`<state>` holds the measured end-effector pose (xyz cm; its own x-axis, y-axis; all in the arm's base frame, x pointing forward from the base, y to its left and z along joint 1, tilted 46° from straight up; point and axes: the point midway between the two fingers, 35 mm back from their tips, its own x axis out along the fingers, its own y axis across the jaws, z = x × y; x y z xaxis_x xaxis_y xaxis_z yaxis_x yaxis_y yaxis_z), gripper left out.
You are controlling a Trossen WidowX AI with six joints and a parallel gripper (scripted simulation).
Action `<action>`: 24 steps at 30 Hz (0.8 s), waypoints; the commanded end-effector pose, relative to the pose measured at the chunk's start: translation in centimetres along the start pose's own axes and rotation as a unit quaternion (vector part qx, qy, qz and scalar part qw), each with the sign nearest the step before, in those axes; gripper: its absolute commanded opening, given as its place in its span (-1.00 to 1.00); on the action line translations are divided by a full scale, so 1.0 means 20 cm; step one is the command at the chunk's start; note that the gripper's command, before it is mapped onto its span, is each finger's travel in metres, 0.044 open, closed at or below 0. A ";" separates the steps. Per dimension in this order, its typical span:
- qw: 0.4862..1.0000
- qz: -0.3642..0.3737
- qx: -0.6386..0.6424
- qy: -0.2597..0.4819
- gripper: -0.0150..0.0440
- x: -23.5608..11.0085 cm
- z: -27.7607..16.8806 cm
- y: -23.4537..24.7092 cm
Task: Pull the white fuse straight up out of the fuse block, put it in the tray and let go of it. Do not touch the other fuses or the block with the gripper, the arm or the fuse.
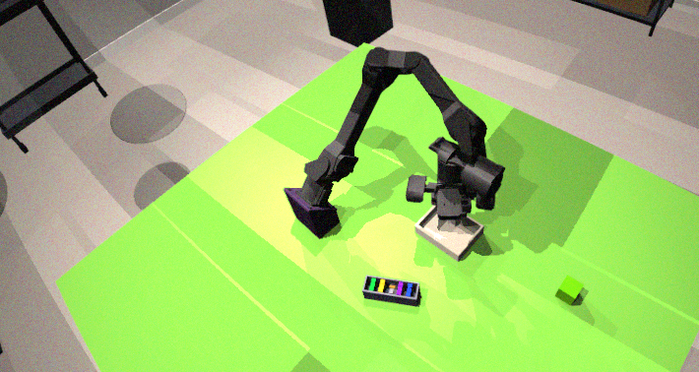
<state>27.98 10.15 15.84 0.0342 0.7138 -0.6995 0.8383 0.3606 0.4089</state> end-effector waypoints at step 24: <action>1.000 0.001 0.000 0.002 0.31 0.12 -0.01 0.00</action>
<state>28.03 11.92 14.23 0.0353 0.7165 -0.6967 0.8385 0.3582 0.4107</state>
